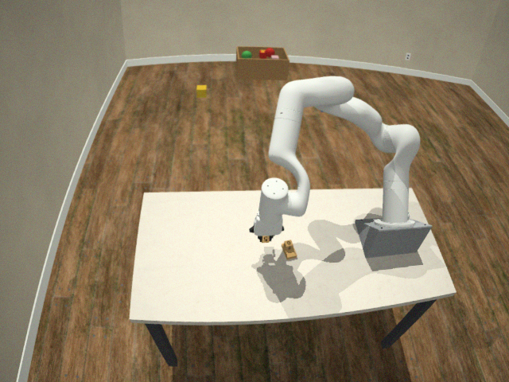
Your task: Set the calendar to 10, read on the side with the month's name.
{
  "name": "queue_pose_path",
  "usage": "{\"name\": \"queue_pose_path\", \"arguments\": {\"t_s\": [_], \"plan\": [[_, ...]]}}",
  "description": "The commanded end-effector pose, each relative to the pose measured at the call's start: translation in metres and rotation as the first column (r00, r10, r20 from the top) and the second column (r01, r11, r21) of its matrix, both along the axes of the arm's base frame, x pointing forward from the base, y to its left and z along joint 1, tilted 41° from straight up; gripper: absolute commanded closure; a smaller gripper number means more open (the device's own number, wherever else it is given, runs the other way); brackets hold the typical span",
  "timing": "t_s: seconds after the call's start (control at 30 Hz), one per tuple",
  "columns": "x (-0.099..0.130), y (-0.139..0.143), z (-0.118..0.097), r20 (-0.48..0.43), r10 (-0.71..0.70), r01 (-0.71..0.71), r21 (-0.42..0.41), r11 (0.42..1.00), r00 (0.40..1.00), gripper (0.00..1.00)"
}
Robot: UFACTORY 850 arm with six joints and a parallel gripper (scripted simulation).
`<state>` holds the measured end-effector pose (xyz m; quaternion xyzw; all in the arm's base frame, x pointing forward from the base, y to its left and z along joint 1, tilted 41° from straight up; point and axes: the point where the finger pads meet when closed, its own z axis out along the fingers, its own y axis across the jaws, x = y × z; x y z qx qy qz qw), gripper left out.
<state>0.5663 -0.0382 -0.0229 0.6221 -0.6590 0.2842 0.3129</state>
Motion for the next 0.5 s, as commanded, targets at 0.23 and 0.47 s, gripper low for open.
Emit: {"name": "queue_pose_path", "arguments": {"t_s": [0.23, 0.47], "plan": [[0.0010, -0.0015, 0.0026, 0.015, -0.005, 0.002, 0.219, 0.976, 1.000, 0.73], [0.0005, -0.0036, 0.0049, 0.017, -0.006, 0.002, 0.261, 0.965, 1.000, 0.73]]}}
